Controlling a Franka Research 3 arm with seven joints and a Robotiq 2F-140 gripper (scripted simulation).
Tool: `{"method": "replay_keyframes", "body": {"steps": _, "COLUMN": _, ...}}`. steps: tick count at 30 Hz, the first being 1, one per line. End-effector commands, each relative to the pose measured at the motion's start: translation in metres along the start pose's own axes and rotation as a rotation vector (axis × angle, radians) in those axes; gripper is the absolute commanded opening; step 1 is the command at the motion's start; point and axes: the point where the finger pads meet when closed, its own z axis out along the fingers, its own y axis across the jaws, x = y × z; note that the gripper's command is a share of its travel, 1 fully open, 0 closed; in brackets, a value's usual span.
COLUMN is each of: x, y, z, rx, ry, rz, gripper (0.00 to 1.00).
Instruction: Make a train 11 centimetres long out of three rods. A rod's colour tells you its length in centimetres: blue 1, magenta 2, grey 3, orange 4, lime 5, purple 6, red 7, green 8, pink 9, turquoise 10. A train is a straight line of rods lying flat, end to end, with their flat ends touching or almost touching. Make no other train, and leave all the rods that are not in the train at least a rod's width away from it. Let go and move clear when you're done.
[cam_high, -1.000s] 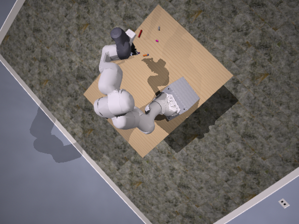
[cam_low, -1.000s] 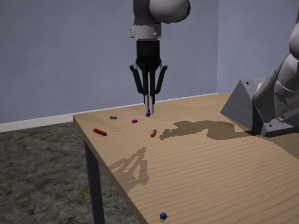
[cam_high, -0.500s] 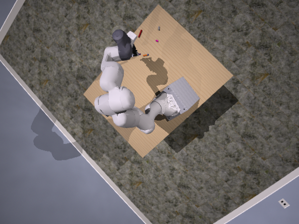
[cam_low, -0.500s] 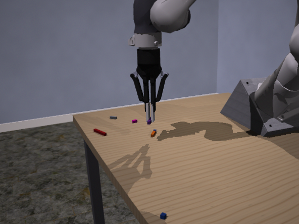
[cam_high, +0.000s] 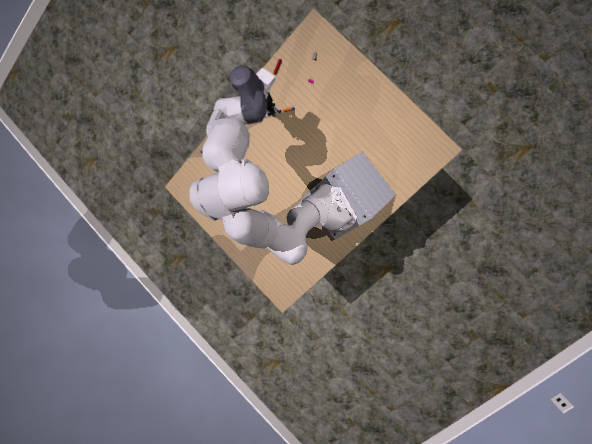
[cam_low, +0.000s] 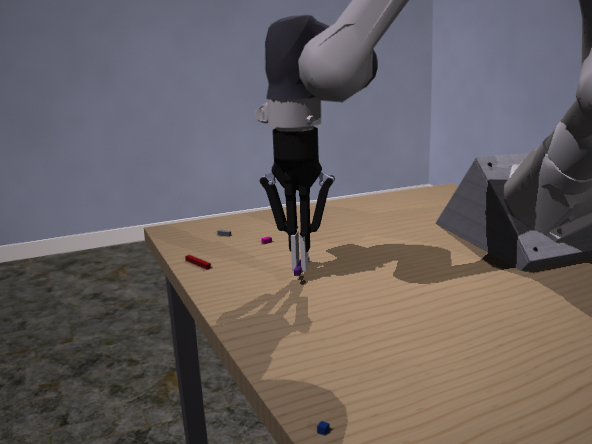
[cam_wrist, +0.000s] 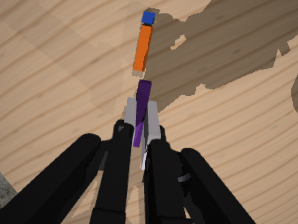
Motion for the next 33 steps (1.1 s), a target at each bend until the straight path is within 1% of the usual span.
{"method": "replay_keyframes", "body": {"steps": 1, "x": 0.0013, "y": -0.0063, "z": 0.0045, "rx": 0.019, "ry": 0.002, "rz": 0.005, "gripper": 0.12}}
{"method": "replay_keyframes", "body": {"steps": 6, "x": 0.0014, "y": -0.0064, "z": 0.0073, "rx": 0.019, "ry": 0.002, "rz": 0.005, "gripper": 0.12}}
{"method": "replay_keyframes", "body": {"steps": 33, "x": 0.0014, "y": -0.0064, "z": 0.0074, "rx": 0.019, "ry": 0.002, "rz": 0.005, "gripper": 0.12}}
